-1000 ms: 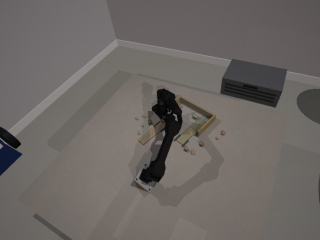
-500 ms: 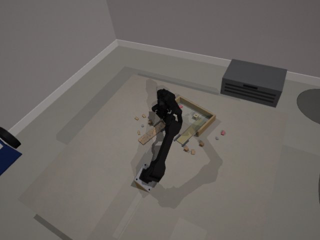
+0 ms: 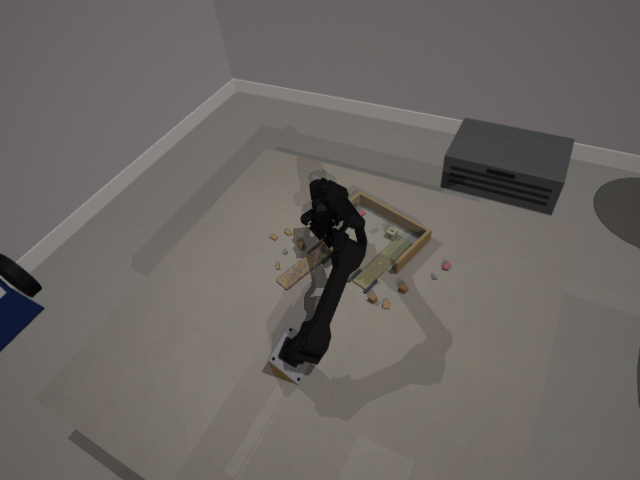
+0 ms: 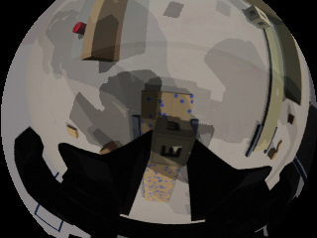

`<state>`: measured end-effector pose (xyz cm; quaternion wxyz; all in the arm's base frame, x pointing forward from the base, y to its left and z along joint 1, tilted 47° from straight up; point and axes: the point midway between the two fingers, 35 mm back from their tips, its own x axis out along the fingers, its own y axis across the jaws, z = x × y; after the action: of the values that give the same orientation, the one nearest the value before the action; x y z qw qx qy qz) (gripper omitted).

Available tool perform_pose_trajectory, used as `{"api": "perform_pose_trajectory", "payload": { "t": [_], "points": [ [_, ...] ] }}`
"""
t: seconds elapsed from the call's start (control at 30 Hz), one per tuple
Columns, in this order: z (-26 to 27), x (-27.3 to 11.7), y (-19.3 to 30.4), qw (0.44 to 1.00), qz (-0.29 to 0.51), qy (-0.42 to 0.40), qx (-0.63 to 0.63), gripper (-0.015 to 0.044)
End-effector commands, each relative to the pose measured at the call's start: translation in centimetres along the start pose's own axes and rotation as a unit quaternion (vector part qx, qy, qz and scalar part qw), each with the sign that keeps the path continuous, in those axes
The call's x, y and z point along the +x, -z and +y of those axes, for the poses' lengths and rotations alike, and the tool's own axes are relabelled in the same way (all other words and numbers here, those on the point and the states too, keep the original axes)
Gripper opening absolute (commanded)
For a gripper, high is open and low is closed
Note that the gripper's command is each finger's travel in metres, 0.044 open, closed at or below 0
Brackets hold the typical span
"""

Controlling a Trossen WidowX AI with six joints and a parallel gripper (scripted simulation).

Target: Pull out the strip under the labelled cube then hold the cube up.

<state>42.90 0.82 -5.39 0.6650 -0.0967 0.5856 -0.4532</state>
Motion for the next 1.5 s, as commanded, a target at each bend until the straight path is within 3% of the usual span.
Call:
{"api": "perform_pose_trajectory", "payload": {
  "t": [0.0,1.47],
  "points": [
    [-0.8,-1.2,1.2,1.000,0.001,-0.003,0.000,0.0000],
    [-7.4,-2.4,10.6,1.000,-0.001,-0.001,-0.001,0.0000]
  ]
}}
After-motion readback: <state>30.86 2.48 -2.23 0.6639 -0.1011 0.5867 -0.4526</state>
